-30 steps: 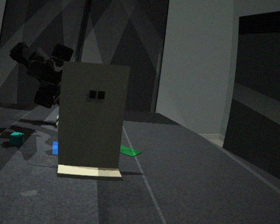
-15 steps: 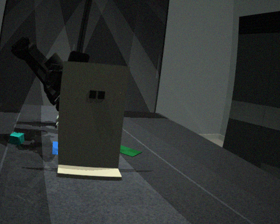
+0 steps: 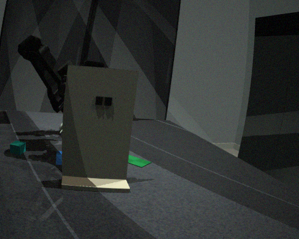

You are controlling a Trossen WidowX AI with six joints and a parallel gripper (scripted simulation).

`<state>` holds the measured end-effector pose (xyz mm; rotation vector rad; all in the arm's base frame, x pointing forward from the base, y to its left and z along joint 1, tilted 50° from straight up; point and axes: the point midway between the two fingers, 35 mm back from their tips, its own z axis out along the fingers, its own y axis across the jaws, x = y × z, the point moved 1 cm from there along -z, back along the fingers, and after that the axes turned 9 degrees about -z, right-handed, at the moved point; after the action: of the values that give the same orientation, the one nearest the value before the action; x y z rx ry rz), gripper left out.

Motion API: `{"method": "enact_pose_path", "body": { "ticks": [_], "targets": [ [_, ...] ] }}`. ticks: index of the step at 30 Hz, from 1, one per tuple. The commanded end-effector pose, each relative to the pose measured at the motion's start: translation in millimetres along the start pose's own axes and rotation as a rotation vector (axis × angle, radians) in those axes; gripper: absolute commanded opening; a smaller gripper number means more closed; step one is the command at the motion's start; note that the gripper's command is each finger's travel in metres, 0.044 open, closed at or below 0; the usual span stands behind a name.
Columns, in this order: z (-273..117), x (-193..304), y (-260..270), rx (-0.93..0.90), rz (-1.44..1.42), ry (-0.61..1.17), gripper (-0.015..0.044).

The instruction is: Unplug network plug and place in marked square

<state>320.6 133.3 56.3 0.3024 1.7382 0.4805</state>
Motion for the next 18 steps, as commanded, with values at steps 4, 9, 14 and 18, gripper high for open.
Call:
{"method": "enact_pose_path", "body": {
  "ticks": [4,9,14,18],
  "targets": [
    [6.8,1.2,-1.1,0.0,0.015,0.001,0.0156],
    [14.6,-0.5,-1.1,-0.005,0.022,0.001,0.0156],
    [22.5,-2.5,-1.2,-0.011,0.029,0.0,0.0156],
    [28.8,-4.3,-1.4,-0.016,0.035,-0.001,0.0156]
  ]
}}
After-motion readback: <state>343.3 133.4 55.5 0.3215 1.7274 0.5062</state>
